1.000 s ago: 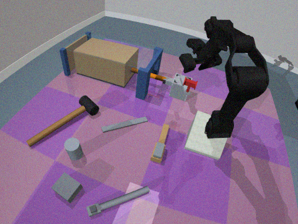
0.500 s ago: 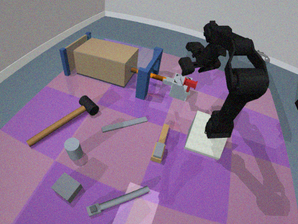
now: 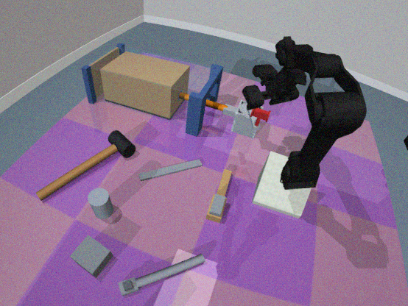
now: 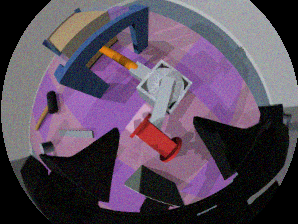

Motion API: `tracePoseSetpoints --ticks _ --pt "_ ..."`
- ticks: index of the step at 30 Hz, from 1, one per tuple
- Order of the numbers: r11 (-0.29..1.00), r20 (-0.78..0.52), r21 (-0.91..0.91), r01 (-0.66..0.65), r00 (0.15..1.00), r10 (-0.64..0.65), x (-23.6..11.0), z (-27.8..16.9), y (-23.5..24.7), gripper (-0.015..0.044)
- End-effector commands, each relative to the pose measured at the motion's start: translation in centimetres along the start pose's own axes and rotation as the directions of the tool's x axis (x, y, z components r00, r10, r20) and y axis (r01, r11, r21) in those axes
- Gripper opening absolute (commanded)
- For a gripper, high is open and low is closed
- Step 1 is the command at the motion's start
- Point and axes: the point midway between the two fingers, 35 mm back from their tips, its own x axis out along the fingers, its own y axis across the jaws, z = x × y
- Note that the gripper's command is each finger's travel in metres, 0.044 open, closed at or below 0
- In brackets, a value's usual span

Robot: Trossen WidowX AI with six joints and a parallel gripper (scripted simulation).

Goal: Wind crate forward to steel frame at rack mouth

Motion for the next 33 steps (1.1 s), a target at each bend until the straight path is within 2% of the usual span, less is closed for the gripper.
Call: tracePoseSetpoints --ticks 1,21,28,33 --pt "1.000 -0.004 0.008 -0.008 1.000 0.008 0.8 -0.5 0.1 0.0440" --pt "1.000 -0.004 0.008 -0.009 1.000 0.009 3.1 -1.8 0.2 0.0440" --pt "1.000 -0.002 0.000 -0.002 1.000 0.002 2.8 -1.6 0.1 0.0256" --pt "1.000 -0.002 0.000 -0.002 1.000 0.002 2.8 -1.6 0.1 0.0223"
